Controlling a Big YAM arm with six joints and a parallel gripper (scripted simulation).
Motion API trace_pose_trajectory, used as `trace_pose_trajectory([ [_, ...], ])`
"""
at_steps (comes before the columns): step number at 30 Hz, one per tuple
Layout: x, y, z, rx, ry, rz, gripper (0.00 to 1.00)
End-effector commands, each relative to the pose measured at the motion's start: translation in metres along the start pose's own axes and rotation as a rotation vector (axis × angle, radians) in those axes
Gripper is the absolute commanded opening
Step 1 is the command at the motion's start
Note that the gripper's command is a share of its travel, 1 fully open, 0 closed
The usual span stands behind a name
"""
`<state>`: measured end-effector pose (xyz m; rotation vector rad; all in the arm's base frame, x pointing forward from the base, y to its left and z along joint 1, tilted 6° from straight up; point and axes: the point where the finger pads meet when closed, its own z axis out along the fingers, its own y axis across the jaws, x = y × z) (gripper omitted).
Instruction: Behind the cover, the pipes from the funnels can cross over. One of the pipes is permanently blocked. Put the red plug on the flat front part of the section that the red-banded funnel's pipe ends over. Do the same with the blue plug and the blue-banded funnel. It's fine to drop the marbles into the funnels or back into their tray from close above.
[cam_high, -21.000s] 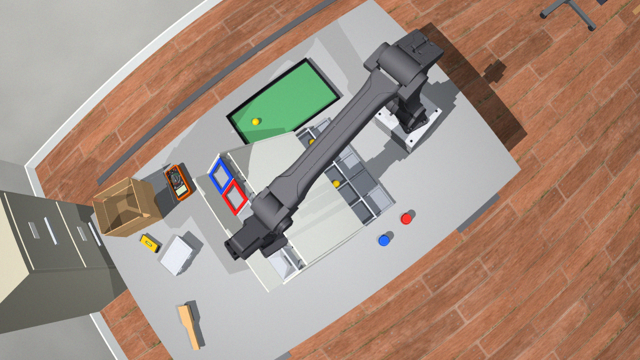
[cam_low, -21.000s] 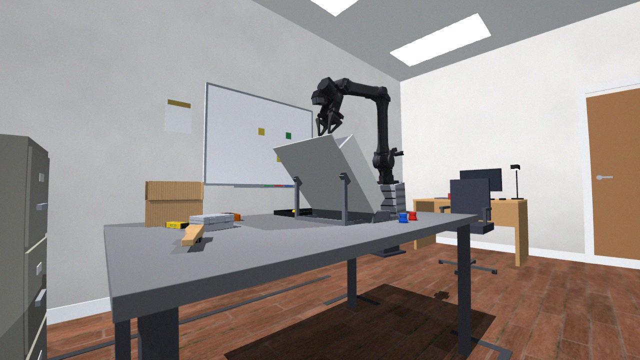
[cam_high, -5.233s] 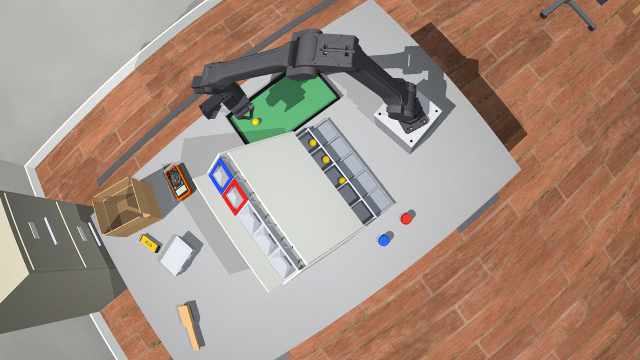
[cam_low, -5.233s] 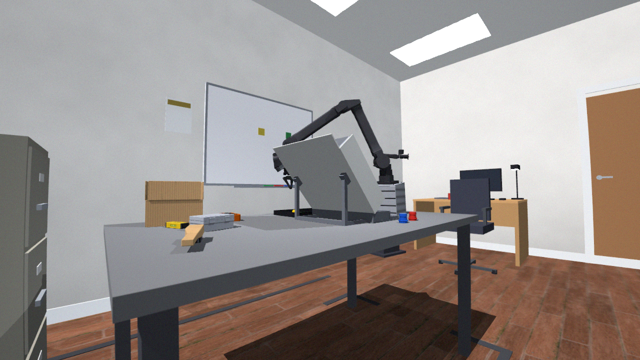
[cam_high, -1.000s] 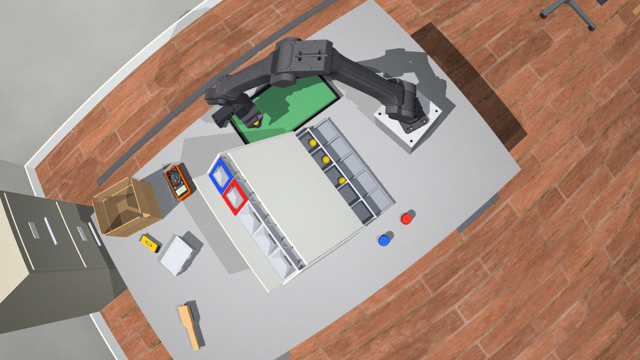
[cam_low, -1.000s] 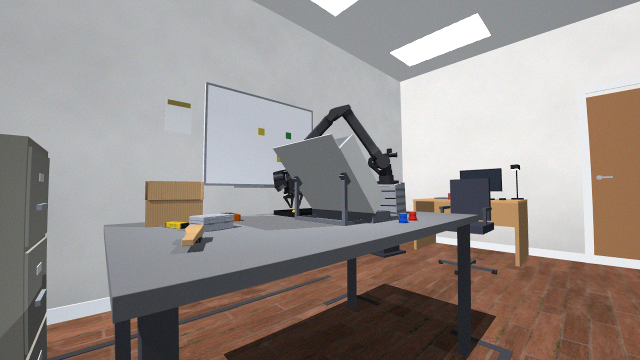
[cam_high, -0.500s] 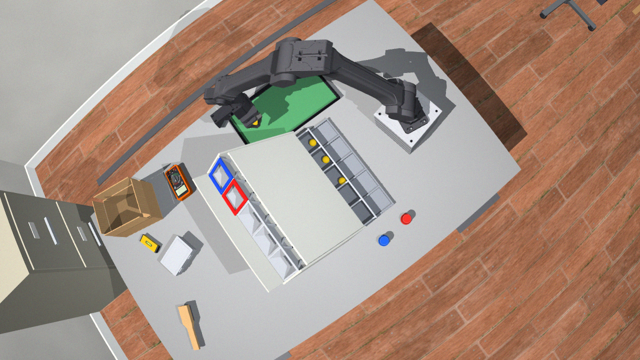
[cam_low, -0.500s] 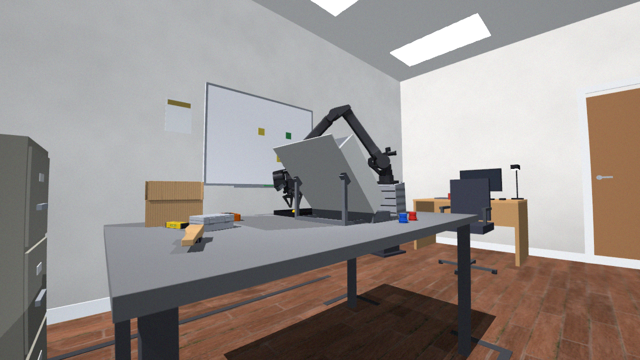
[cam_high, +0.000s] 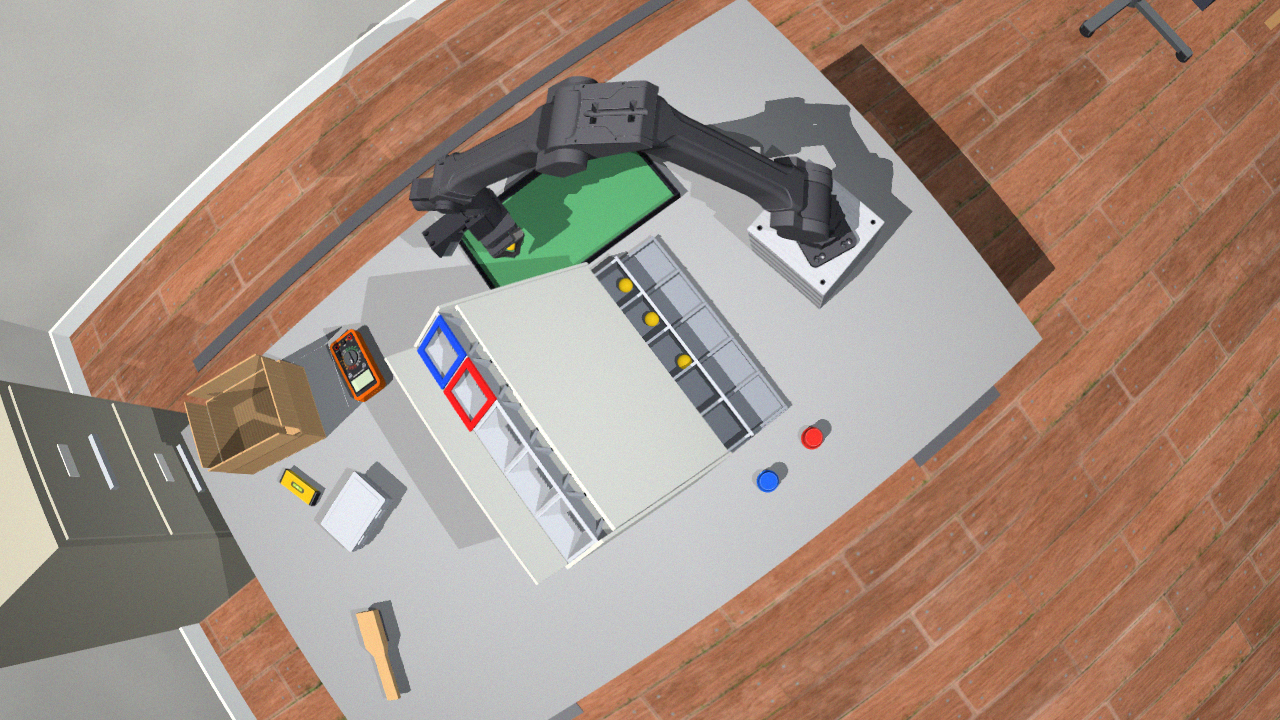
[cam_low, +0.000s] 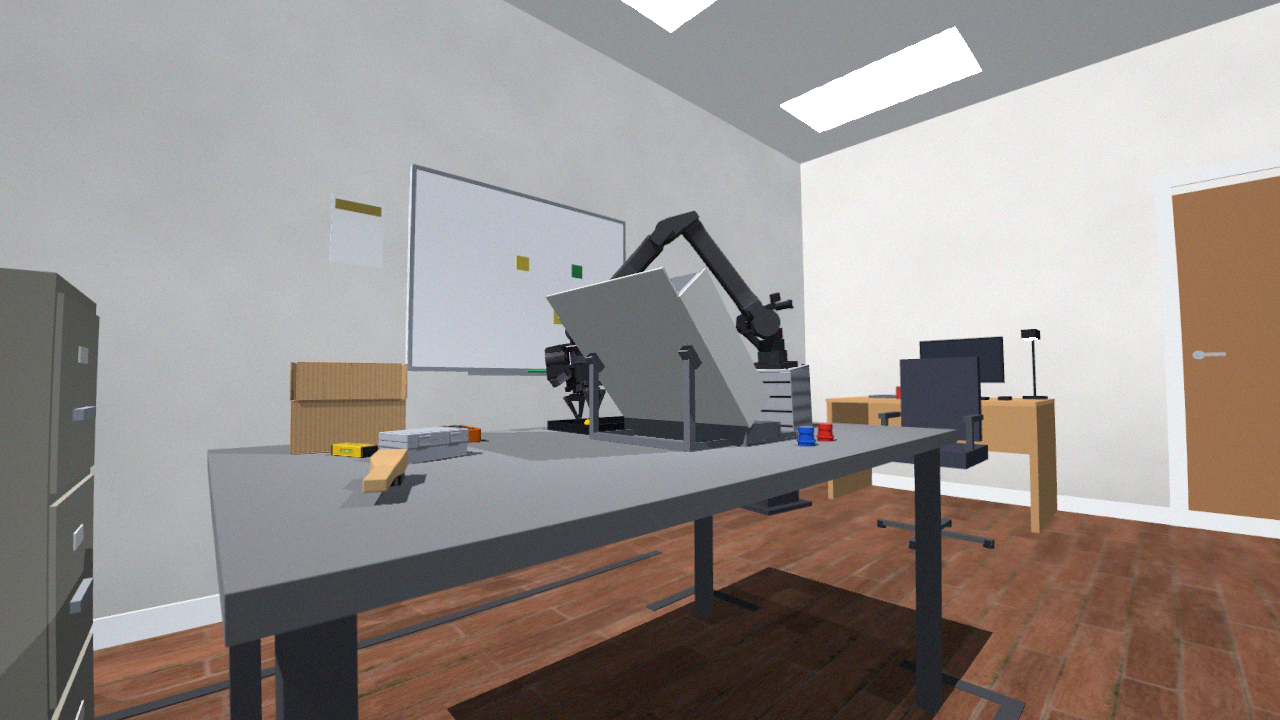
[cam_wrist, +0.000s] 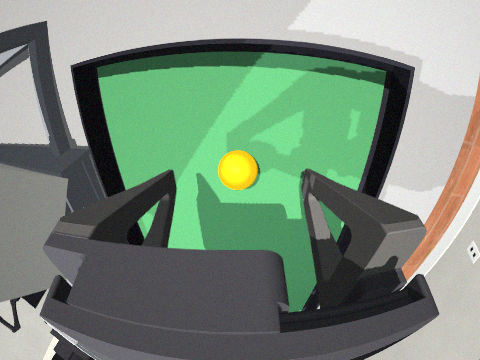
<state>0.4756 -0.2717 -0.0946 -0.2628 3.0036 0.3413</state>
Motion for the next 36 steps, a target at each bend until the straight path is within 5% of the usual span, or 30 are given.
trace_pose_trajectory([
  [1, -0.001, -0.001, 0.009, -0.003, 0.0, 0.0, 0.8],
  [36, 0.003, 0.003, 0.025, 0.013, -0.017, -0.003, 0.8],
])
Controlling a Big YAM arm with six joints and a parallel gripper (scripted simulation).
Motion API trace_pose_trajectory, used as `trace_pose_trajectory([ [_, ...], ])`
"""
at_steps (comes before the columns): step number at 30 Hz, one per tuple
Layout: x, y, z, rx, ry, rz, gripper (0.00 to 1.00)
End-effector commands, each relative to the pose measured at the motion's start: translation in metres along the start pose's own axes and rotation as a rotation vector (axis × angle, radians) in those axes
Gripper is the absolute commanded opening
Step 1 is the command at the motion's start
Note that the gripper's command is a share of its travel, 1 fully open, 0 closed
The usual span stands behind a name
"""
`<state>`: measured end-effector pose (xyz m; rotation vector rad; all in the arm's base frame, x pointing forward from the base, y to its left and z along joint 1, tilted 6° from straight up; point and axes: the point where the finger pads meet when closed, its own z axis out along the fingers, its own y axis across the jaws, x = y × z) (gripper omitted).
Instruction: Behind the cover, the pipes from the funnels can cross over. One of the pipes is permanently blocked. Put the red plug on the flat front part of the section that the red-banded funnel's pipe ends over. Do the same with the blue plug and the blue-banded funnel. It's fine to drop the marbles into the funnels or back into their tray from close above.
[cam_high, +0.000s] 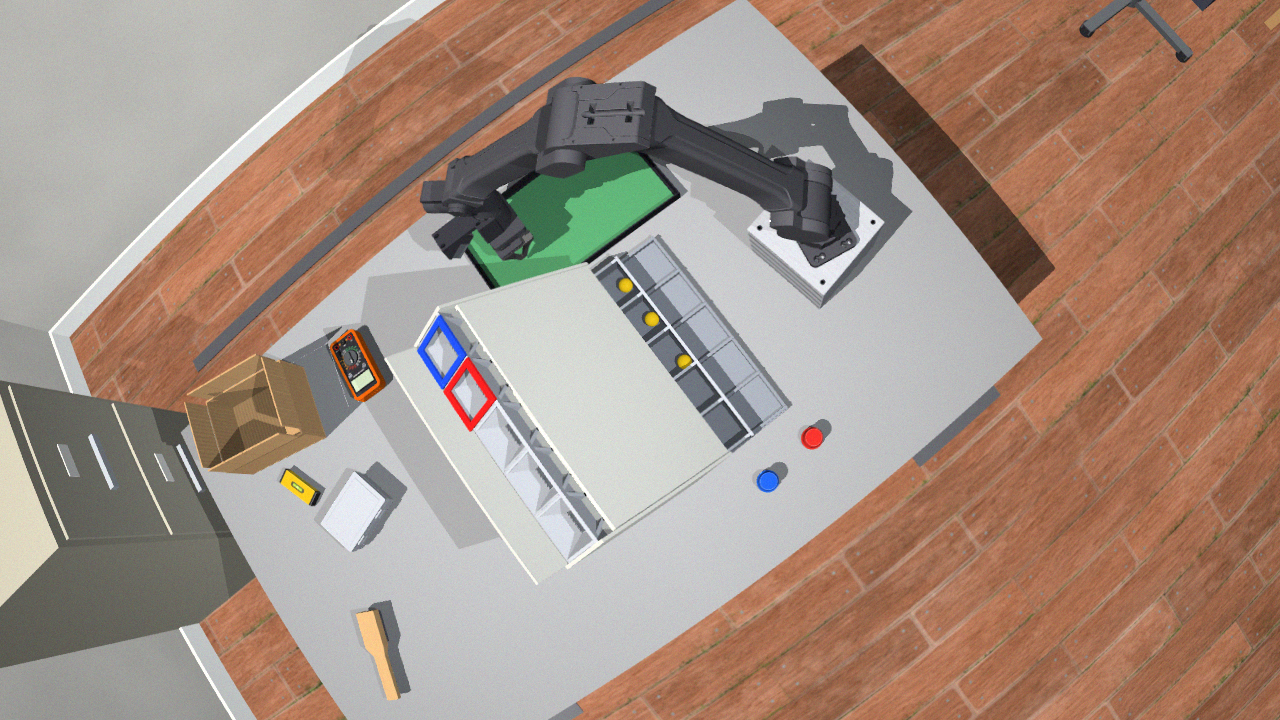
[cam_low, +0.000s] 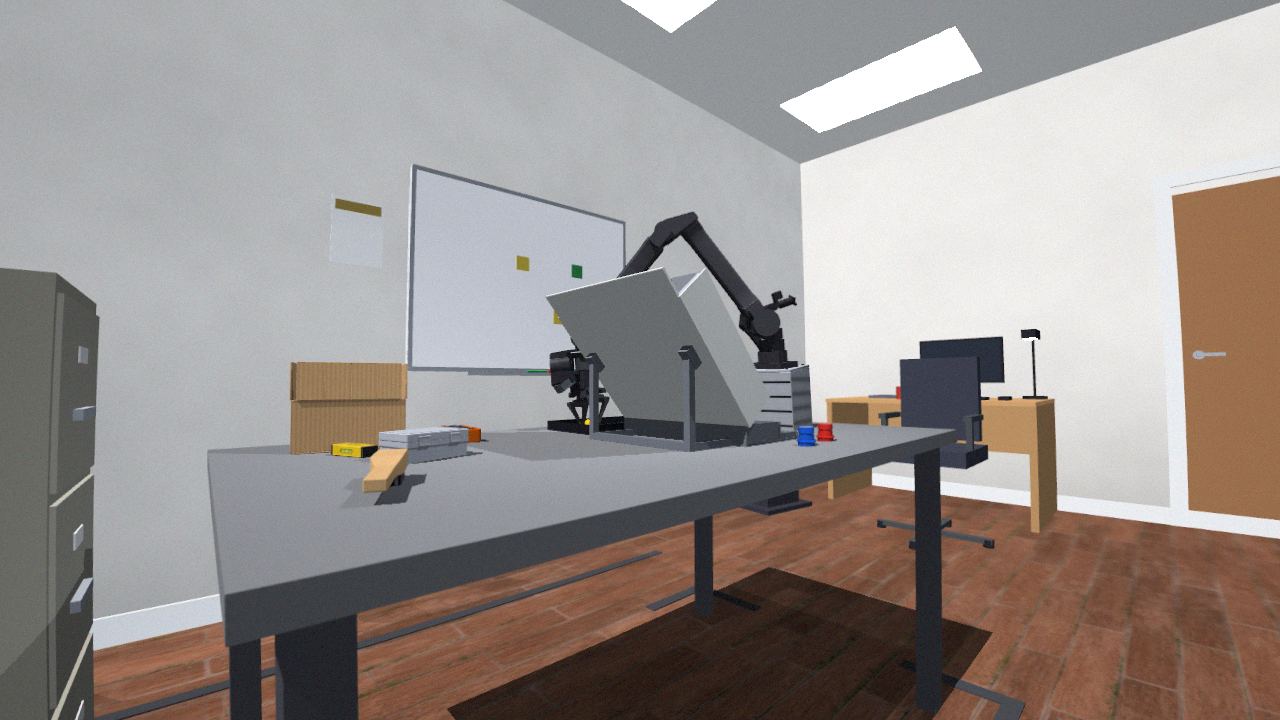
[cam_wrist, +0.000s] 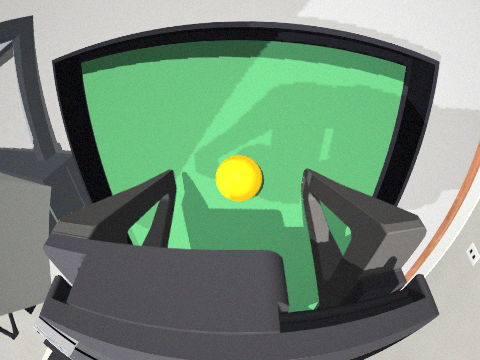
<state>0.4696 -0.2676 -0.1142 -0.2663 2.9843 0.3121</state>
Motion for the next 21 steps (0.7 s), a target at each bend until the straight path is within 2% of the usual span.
trace_pose_trajectory([
  [1, -0.0043, 0.0024, 0.005, -0.008, 0.005, 0.004, 0.8],
  [11, -0.0055, 0.0032, 0.0034, -0.023, 0.019, 0.008, 0.8],
  [21, -0.0085, 0.0025, 0.0015, -0.022, 0.019, 0.008, 0.8],
])
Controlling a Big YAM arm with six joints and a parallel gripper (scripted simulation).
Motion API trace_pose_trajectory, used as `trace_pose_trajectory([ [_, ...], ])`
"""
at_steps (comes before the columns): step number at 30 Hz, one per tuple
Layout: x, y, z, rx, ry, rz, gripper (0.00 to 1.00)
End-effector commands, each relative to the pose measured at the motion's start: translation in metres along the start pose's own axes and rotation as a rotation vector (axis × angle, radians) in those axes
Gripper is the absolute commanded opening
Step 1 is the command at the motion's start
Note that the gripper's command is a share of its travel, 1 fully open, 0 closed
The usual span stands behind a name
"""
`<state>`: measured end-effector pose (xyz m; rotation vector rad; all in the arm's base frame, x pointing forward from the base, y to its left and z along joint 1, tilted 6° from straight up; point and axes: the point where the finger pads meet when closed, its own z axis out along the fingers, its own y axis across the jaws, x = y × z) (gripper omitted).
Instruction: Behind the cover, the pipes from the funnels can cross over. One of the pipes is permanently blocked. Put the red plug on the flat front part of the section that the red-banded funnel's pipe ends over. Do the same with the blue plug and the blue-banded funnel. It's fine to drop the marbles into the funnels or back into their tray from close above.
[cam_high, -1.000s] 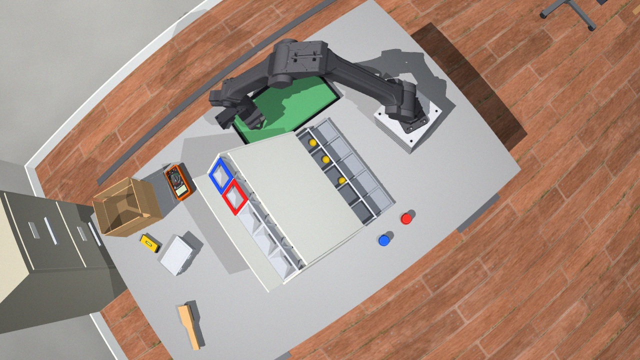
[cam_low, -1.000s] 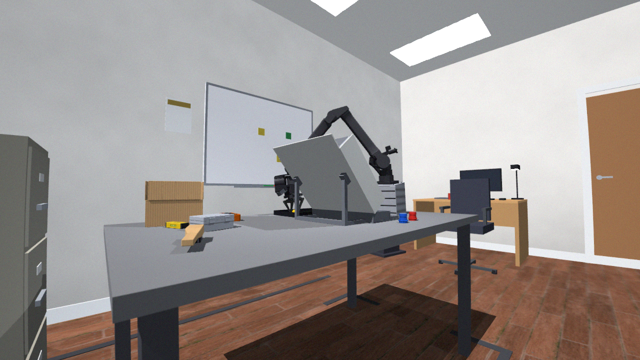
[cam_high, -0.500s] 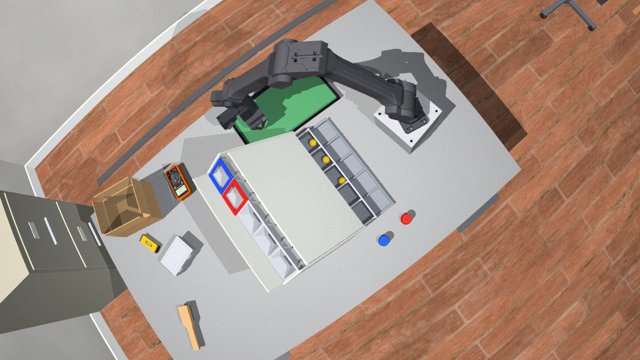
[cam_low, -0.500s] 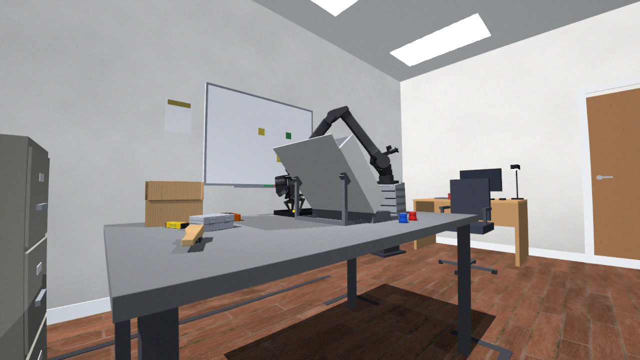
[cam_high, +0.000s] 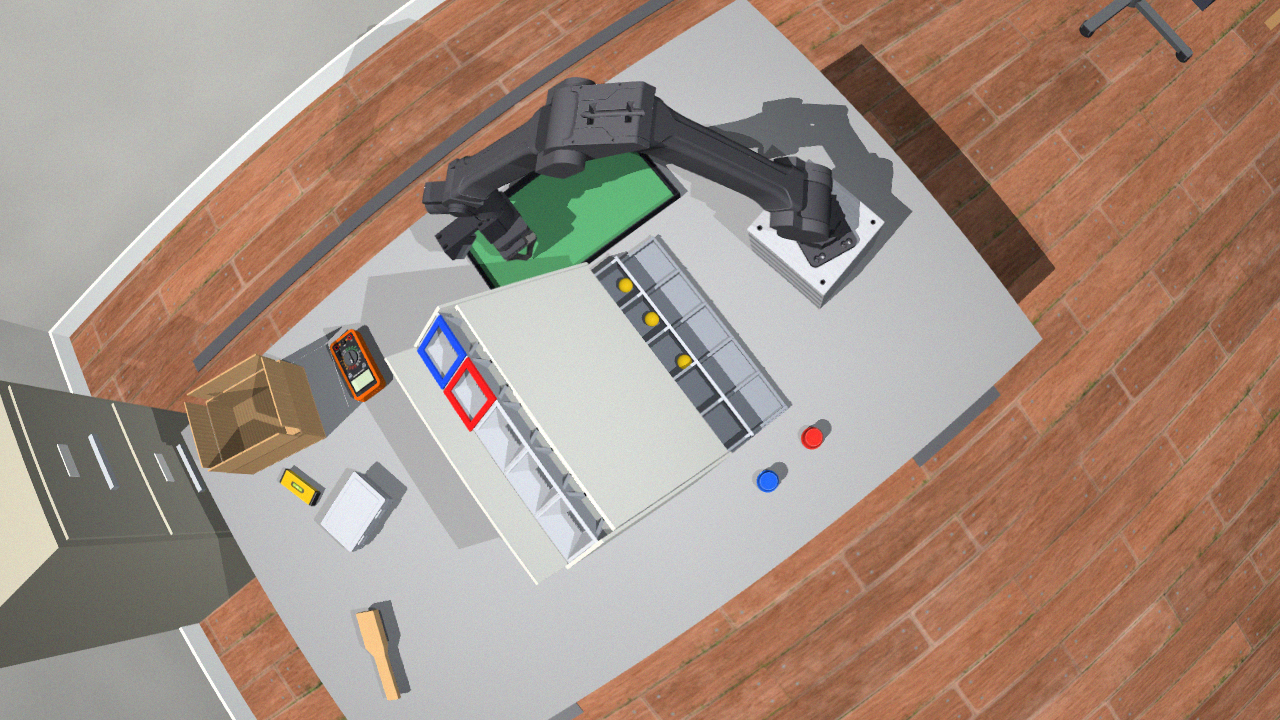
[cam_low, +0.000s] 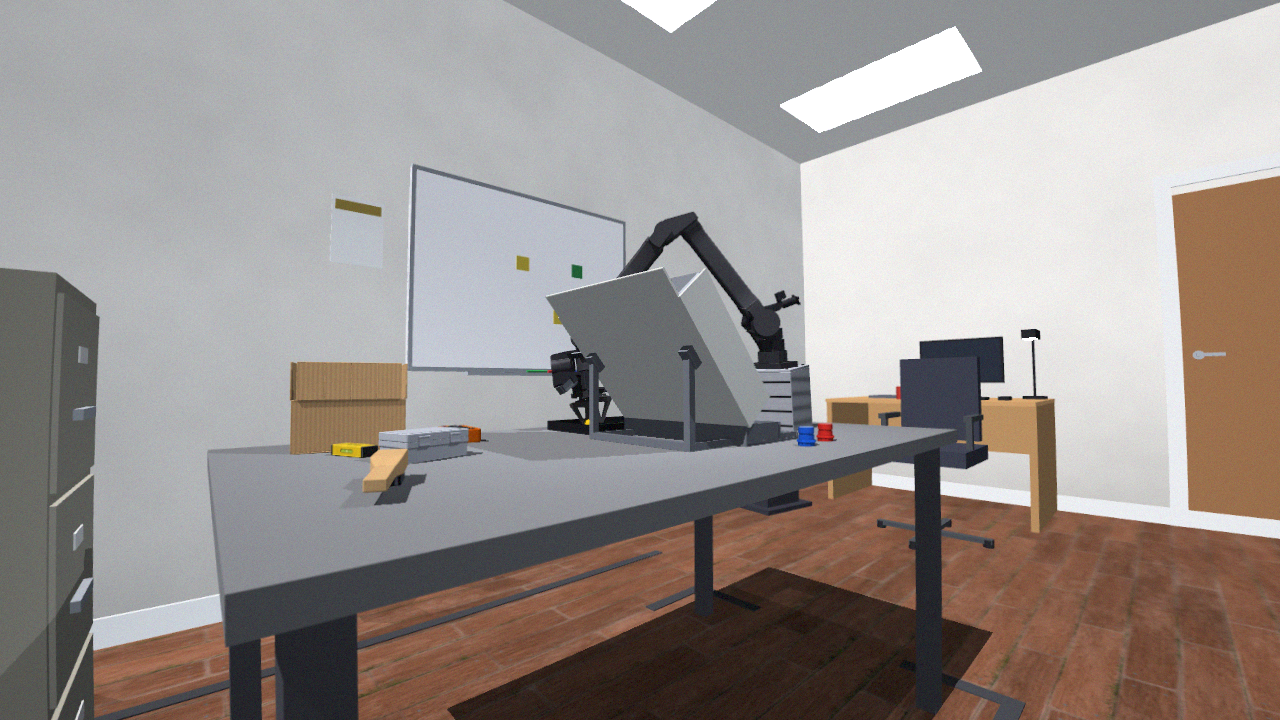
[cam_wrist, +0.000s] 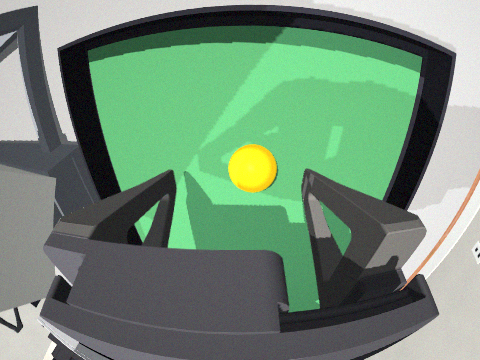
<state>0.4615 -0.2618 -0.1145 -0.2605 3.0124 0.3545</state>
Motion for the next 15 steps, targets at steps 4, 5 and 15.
trace_pose_trajectory([
  [4, -0.017, -0.0047, -0.0007, 0.006, -0.009, -0.003, 0.8],
  [5, -0.0174, -0.0048, -0.001, 0.006, -0.009, -0.003, 0.8],
  [15, -0.0205, -0.0068, -0.0031, 0.007, -0.009, -0.002, 0.8],
])
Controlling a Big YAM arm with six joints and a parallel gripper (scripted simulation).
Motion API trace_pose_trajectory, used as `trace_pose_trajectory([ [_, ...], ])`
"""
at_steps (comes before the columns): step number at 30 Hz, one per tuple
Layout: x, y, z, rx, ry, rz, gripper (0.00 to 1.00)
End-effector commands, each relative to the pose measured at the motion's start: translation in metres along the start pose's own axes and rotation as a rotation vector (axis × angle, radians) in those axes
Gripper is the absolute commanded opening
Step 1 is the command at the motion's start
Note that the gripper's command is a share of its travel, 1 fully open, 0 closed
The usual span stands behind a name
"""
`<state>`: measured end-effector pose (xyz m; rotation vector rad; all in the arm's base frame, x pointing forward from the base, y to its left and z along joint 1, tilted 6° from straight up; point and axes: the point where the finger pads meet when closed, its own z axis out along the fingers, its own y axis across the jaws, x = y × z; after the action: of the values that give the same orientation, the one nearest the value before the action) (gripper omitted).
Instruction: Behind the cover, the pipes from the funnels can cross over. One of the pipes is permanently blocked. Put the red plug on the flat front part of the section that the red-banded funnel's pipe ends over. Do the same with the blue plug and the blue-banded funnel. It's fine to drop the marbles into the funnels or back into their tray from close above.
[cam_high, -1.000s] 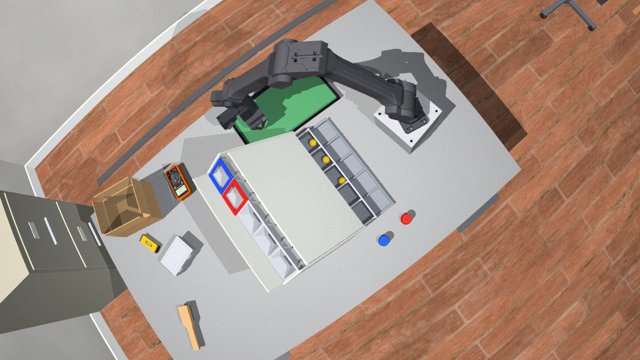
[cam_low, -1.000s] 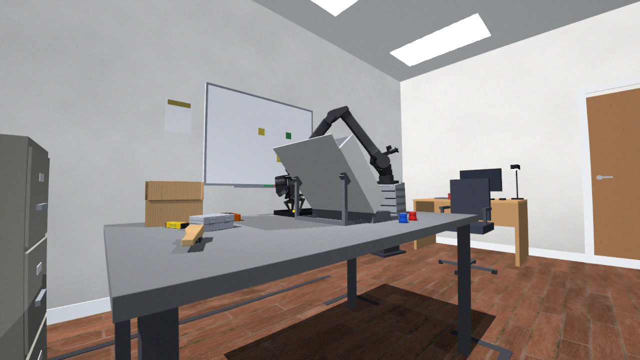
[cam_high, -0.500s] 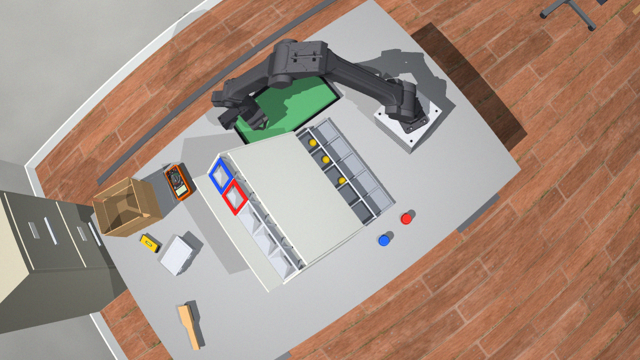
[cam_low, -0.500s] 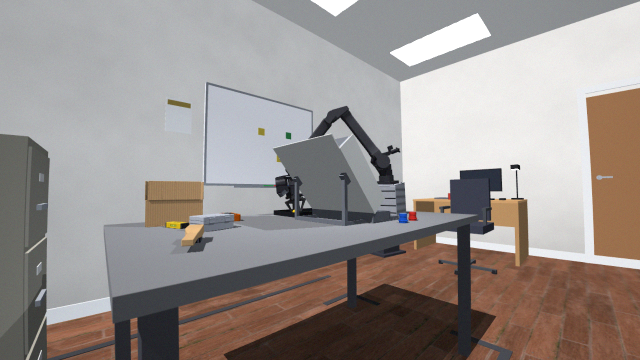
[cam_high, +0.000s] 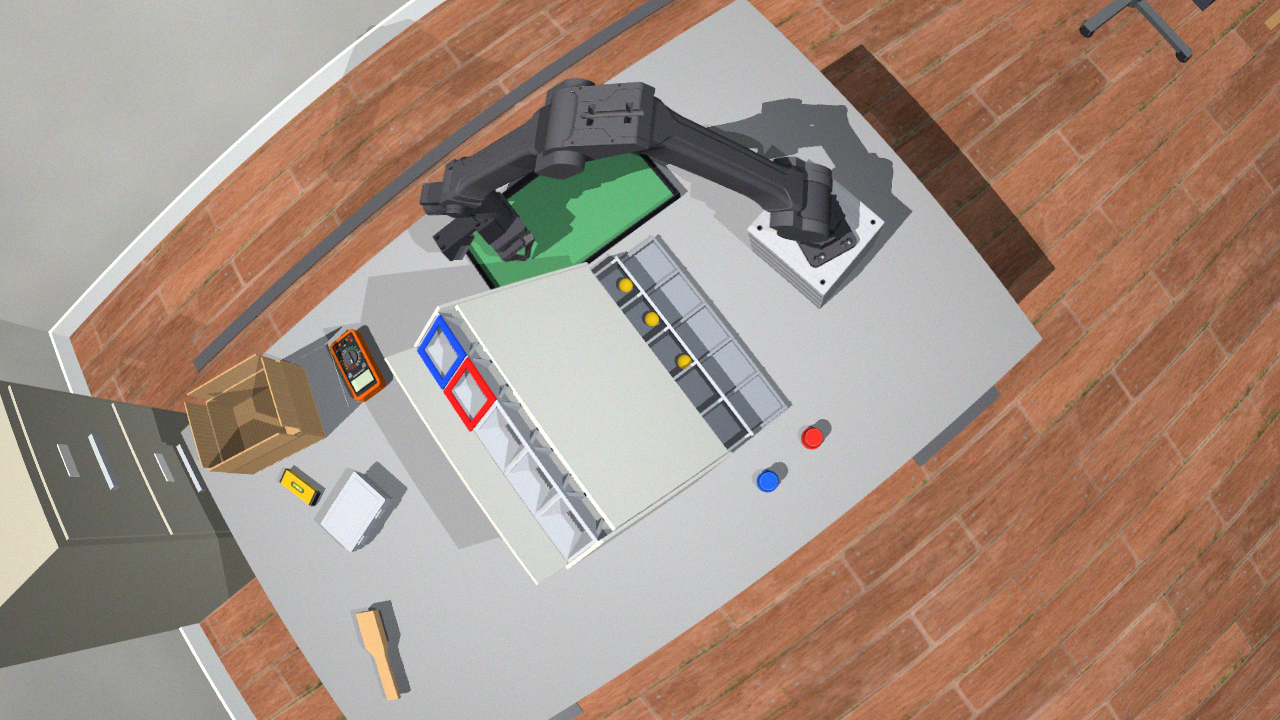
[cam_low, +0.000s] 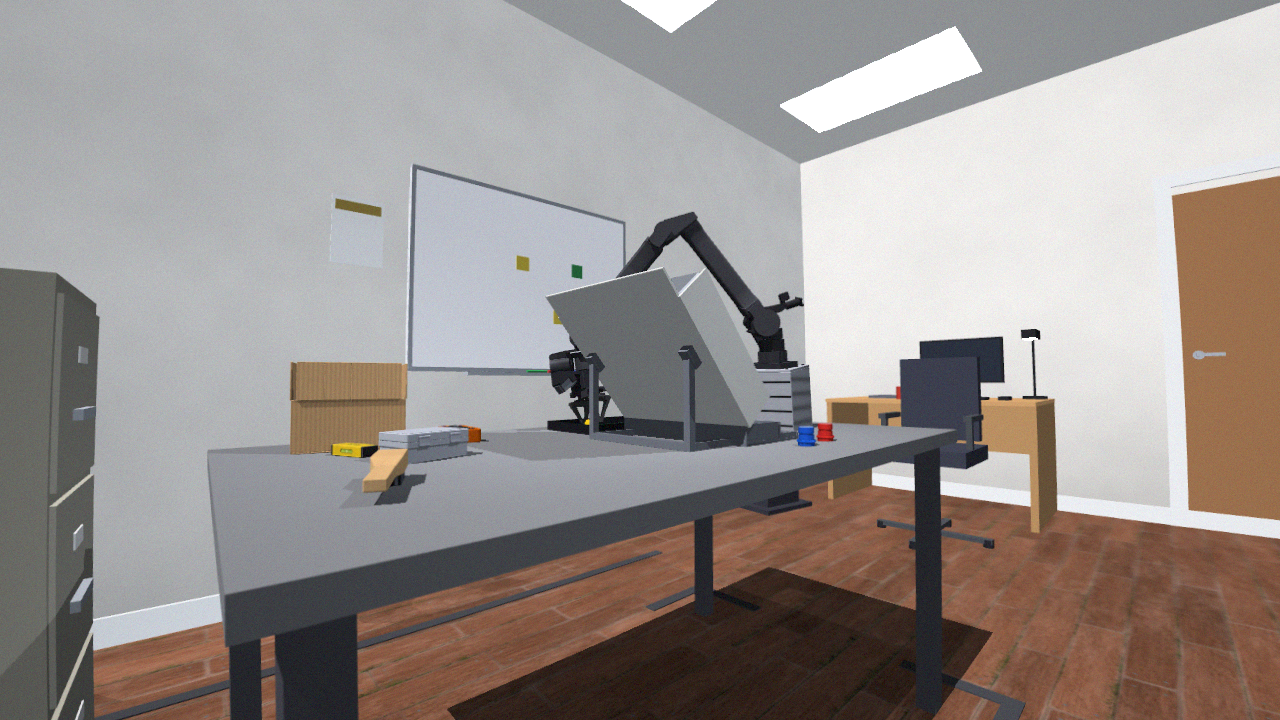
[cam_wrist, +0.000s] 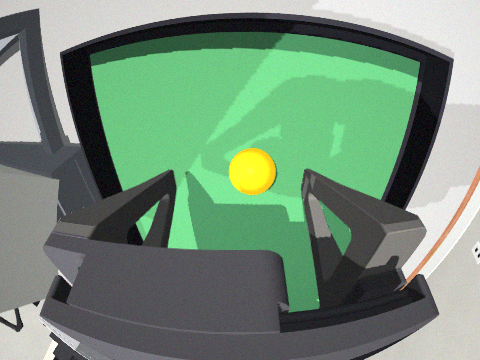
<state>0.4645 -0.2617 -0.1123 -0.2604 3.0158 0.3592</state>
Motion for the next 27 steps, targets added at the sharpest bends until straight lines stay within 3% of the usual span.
trace_pose_trajectory([
  [1, -0.0177, -0.0072, -0.0016, 0.01, -0.013, -0.003, 0.8],
  [27, -0.0234, -0.0107, -0.0042, 0.013, -0.016, -0.002, 0.8],
])
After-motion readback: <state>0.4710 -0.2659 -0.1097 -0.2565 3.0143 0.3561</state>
